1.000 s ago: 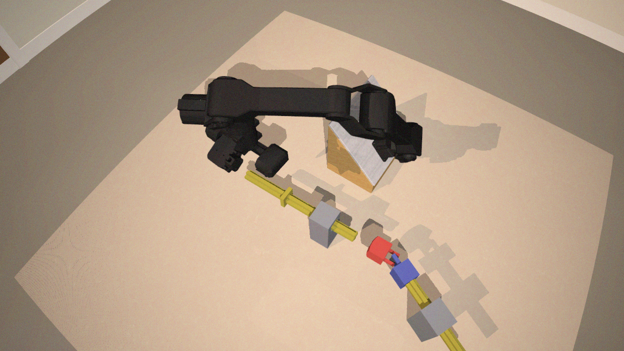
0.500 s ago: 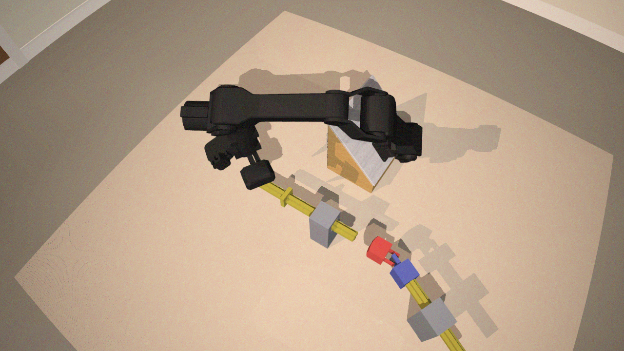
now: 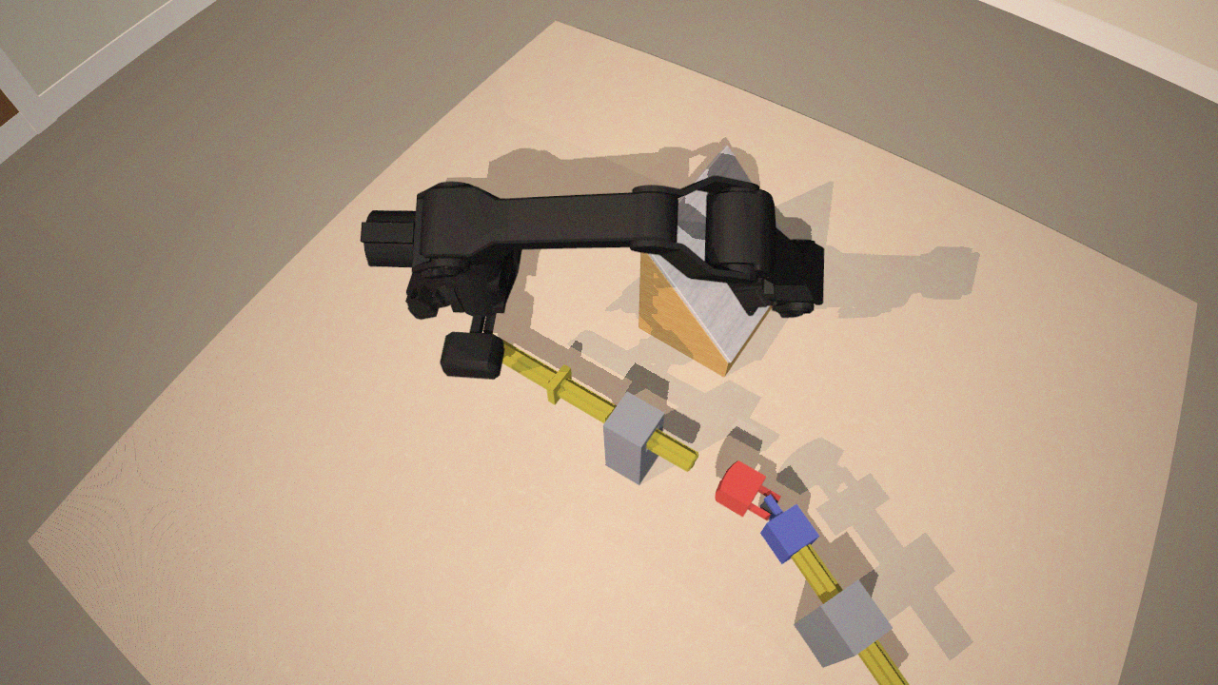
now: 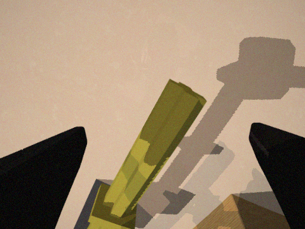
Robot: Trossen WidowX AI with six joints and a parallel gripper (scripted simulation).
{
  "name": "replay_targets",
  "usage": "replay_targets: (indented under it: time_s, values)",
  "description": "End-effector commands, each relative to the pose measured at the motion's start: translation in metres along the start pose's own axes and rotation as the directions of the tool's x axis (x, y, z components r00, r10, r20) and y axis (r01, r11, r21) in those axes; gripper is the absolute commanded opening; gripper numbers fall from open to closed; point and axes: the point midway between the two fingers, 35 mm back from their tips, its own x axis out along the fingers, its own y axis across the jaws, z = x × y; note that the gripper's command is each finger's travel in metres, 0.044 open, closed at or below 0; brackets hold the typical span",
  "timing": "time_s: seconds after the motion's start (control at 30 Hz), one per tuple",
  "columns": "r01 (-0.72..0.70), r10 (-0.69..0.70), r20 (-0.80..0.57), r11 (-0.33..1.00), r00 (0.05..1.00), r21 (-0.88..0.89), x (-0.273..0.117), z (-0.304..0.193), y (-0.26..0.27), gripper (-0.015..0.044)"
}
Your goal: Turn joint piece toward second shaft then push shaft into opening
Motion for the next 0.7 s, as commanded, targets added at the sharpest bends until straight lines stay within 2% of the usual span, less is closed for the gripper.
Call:
replay_targets:
  time_s: [0.0, 0.37, 0.67]
  values:
    - [-0.008, 0.009, -0.004, 0.993, 1.000, 0.117, 0.007, -0.002, 0.000, 0.0440]
    - [-0.019, 0.021, 0.001, 0.884, 1.000, 0.467, 0.023, -0.004, -0.002, 0.0440]
    - [-0.019, 0.022, 0.001, 0.873, 1.000, 0.487, 0.028, -0.004, -0.002, 0.0440]
